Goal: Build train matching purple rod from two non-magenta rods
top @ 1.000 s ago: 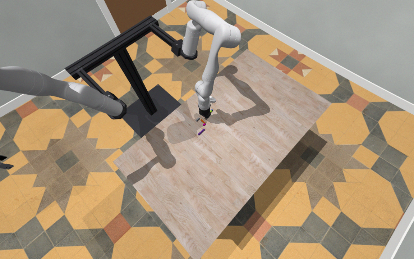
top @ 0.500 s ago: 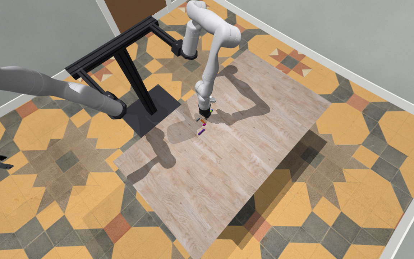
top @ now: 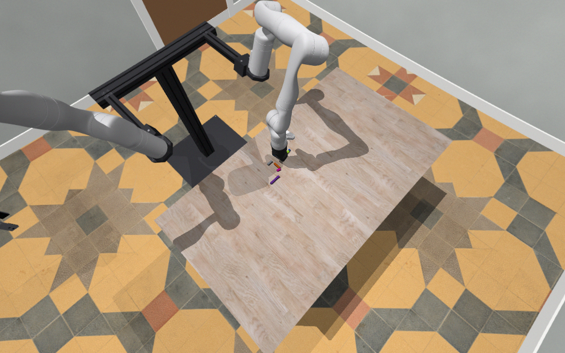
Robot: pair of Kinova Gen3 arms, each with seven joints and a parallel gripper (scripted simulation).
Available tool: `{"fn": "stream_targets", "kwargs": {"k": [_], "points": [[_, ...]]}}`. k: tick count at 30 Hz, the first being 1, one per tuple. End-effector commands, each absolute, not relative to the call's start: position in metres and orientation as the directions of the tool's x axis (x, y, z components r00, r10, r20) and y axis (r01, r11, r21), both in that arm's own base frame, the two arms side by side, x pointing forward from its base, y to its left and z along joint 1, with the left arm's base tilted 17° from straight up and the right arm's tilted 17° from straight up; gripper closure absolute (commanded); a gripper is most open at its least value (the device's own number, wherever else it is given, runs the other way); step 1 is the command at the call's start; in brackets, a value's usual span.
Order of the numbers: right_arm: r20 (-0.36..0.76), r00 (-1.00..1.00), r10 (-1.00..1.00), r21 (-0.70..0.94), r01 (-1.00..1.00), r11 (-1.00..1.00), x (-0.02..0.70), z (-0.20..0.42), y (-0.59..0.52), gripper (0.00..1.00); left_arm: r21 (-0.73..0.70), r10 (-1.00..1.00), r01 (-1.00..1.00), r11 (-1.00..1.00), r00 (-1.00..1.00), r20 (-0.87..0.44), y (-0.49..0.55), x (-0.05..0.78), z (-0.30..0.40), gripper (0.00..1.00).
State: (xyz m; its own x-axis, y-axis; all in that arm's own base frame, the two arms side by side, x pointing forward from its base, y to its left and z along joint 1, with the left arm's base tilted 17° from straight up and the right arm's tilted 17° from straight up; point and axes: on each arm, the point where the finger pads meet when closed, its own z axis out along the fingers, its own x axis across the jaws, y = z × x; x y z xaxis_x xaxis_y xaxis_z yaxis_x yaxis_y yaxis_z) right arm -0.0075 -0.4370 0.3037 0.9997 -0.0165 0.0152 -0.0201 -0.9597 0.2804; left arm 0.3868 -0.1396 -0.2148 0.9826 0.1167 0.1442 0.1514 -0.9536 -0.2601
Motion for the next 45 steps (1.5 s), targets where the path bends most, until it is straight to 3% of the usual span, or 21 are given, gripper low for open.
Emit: {"fn": "stream_targets", "kwargs": {"k": [1, 6, 7, 23, 45], "points": [[0.016, 1.000, -0.017, 0.282, -0.020, -0.959, -0.008, 0.304, -0.437, 0.00, -0.259, 0.116, 0.151, -0.954, 0.983, 0.145, -0.140, 0.387, -0.214, 0.58], [0.016, 1.000, -0.017, 0.282, -0.020, -0.959, -0.008, 0.304, -0.437, 0.00, -0.259, 0.116, 0.151, -0.954, 0.983, 0.145, -0.140, 0.387, -0.214, 0.52], [0.016, 1.000, -0.017, 0.282, -0.020, -0.959, -0.008, 0.304, -0.437, 0.00, -0.259, 0.116, 0.151, -0.954, 0.983, 0.145, -0.140, 0.387, -0.214, 0.46], [0.016, 1.000, -0.017, 0.282, -0.020, -0.959, -0.008, 0.304, -0.437, 0.00, -0.259, 0.116, 0.151, -0.954, 0.983, 0.145, -0.142, 0.387, -0.209, 0.46], [0.016, 1.000, -0.017, 0.282, -0.020, -0.959, -0.008, 0.304, -0.437, 0.00, -0.259, 0.116, 0.151, -0.954, 0.983, 0.145, -0.165, 0.378, -0.130, 0.46]]}}
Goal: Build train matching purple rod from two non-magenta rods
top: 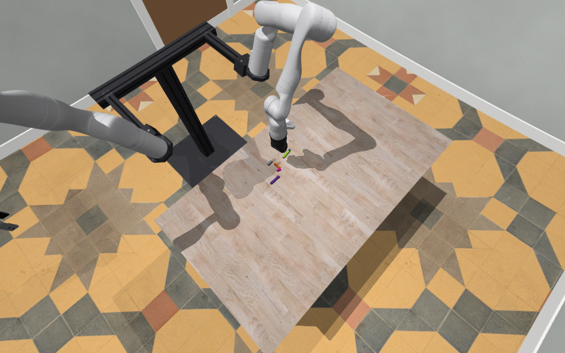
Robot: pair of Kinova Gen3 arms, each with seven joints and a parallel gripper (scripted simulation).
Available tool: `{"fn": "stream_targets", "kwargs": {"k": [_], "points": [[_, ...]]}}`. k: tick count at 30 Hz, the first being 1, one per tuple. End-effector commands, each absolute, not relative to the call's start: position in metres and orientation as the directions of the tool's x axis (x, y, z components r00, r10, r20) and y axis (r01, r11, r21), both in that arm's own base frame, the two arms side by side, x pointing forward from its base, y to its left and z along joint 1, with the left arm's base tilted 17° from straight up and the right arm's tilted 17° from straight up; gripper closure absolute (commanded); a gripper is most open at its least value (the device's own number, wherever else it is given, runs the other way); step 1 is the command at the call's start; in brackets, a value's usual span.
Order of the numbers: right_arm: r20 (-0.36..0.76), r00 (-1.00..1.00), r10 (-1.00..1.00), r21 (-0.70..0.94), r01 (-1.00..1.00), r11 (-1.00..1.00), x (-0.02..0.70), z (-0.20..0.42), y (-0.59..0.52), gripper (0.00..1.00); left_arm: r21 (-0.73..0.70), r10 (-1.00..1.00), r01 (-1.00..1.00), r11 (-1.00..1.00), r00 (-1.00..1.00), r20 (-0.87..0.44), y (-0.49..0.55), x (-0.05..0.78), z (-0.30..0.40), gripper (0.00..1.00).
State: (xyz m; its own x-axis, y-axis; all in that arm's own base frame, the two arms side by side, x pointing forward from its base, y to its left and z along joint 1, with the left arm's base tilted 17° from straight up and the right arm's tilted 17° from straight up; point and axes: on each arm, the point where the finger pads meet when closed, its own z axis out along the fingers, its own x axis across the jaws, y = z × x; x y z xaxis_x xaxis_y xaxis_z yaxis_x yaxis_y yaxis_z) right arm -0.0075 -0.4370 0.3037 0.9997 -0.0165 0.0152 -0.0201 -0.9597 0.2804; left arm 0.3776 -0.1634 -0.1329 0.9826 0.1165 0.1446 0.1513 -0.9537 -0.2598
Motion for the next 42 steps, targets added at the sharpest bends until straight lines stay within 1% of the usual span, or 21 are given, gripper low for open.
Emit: {"fn": "stream_targets", "kwargs": {"k": [1, 4, 5, 30, 42], "points": [[0.016, 1.000, -0.017, 0.282, -0.020, -0.959, -0.008, 0.304, -0.437, 0.00, -0.259, 0.116, 0.151, -0.954, 0.983, 0.145, -0.165, 0.378, -0.129, 0.46], [0.016, 1.000, -0.017, 0.282, -0.020, -0.959, -0.008, 0.304, -0.437, 0.00, -0.259, 0.116, 0.151, -0.954, 0.983, 0.145, -0.165, 0.378, -0.128, 0.46], [0.016, 1.000, -0.017, 0.282, -0.020, -0.959, -0.008, 0.304, -0.437, 0.00, -0.259, 0.116, 0.151, -0.954, 0.983, 0.145, -0.165, 0.378, -0.128, 0.00], [0.016, 1.000, -0.017, 0.282, -0.020, -0.959, -0.008, 0.304, -0.437, 0.00, -0.259, 0.116, 0.151, -0.954, 0.983, 0.145, -0.166, 0.377, -0.127, 0.00], [0.016, 1.000, -0.017, 0.282, -0.020, -0.959, -0.008, 0.304, -0.437, 0.00, -0.259, 0.116, 0.151, -0.954, 0.983, 0.145, -0.176, 0.373, -0.090, 0.00]]}}
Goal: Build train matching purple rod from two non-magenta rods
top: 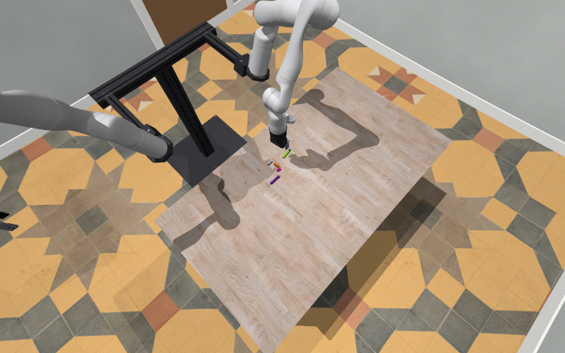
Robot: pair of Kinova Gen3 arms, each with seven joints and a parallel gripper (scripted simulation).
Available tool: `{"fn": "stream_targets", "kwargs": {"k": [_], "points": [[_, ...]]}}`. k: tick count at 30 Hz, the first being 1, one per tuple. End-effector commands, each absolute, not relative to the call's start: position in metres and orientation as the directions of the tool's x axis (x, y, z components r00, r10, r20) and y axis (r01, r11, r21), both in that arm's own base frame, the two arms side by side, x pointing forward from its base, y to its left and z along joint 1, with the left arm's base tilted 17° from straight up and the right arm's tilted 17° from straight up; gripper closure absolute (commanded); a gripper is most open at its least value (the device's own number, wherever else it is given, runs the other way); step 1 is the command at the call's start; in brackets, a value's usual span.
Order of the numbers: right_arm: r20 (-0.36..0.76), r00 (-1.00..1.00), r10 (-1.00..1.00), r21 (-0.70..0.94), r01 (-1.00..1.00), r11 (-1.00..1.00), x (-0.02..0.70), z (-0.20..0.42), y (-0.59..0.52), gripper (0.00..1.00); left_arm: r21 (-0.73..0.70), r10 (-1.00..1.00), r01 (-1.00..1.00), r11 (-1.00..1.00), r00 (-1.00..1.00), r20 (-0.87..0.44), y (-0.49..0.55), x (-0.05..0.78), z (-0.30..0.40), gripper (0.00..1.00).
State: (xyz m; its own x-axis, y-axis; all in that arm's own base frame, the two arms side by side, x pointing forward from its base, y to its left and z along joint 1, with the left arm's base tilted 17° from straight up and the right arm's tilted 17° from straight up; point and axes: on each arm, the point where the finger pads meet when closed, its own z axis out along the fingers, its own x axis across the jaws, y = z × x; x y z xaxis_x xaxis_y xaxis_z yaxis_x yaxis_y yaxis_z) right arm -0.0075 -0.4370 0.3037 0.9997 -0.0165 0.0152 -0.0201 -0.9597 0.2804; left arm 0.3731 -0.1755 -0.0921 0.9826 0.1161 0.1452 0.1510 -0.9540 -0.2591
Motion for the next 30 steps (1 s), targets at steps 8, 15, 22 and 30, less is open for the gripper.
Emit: {"fn": "stream_targets", "kwargs": {"k": [8, 15, 22, 30], "points": [[0.016, 1.000, -0.017, 0.282, -0.020, -0.959, -0.008, 0.304, -0.437, 0.00, -0.259, 0.116, 0.151, -0.954, 0.983, 0.145, -0.187, 0.369, -0.054, 0.00], [0.016, 1.000, -0.017, 0.282, -0.020, -0.959, -0.008, 0.304, -0.437, 0.00, -0.259, 0.116, 0.151, -0.954, 0.983, 0.145, -0.189, 0.368, -0.044, 0.00], [0.016, 1.000, -0.017, 0.282, -0.020, -0.959, -0.008, 0.304, -0.437, 0.00, -0.259, 0.116, 0.151, -0.954, 0.983, 0.145, -0.189, 0.368, -0.044, 0.00], [0.016, 1.000, -0.017, 0.282, -0.020, -0.959, -0.008, 0.304, -0.437, 0.00, -0.259, 0.116, 0.151, -0.954, 0.983, 0.145, -0.189, 0.368, -0.044, 0.00]]}}
